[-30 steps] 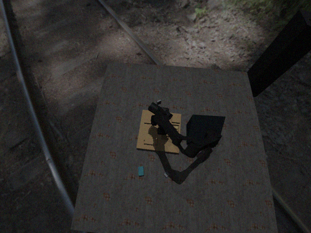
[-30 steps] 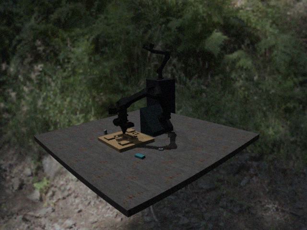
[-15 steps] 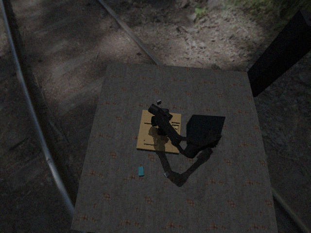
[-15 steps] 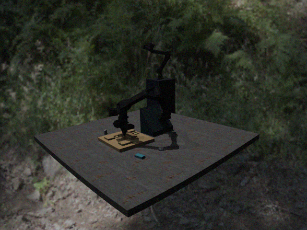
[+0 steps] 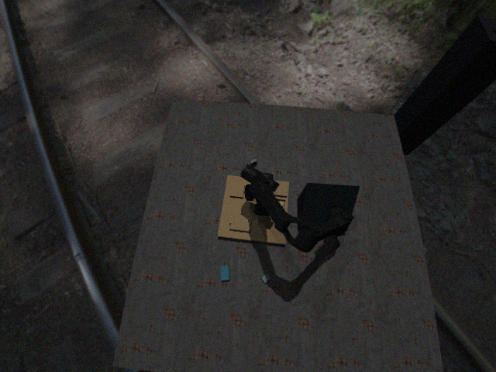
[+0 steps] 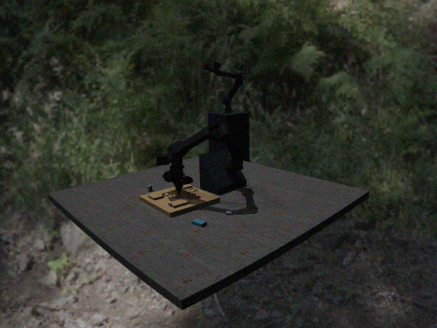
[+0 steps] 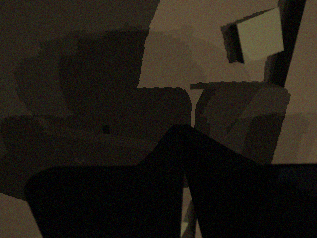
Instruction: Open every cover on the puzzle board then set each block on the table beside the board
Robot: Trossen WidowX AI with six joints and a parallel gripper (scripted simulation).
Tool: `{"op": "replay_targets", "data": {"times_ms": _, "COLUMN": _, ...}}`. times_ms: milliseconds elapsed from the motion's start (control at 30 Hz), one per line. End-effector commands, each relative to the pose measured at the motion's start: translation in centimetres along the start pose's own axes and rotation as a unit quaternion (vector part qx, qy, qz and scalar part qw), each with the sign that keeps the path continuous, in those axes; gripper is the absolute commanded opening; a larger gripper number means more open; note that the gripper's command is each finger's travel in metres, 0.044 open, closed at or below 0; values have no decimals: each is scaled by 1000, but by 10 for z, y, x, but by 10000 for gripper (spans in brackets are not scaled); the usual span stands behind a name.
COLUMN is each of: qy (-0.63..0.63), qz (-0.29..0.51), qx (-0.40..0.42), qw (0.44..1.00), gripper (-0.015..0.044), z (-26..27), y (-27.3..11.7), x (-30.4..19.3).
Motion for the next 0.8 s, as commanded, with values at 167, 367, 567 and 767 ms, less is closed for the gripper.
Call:
{"op": "replay_targets", "data": {"times_ms": 167, "qy": -3, "qz": 2, "qx": -1, "qw": 1000, "gripper": 0, "z": 2, "y": 0, "x": -10}}
{"op": "replay_targets", "data": {"times_ms": 367, "qy": -3, "qz": 2, "qx": -1, "qw": 1000, "gripper": 0, "z": 3, "y": 0, "x": -17}}
{"op": "replay_targets", "data": {"times_ms": 567, "qy": -3, "qz": 2, "qx": -1, "qw": 1000, "gripper": 0, "z": 4, "y": 1, "x": -25}}
{"op": "replay_targets", "data": {"times_ms": 767, "qy": -3, "qz": 2, "qx": -1, "qw": 1000, "gripper": 0, "z": 6, "y": 1, "x": -29}}
Point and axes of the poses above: the point midway between the two fingers, 35 mm back from their tips, its own y axis out along the fingers, its own z axis across the jaws, x = y × z, the point moved 4 cm from there along -y, back along the fingers, and after that the axes turned 14 degrees about -y, right-handed, at the moved point
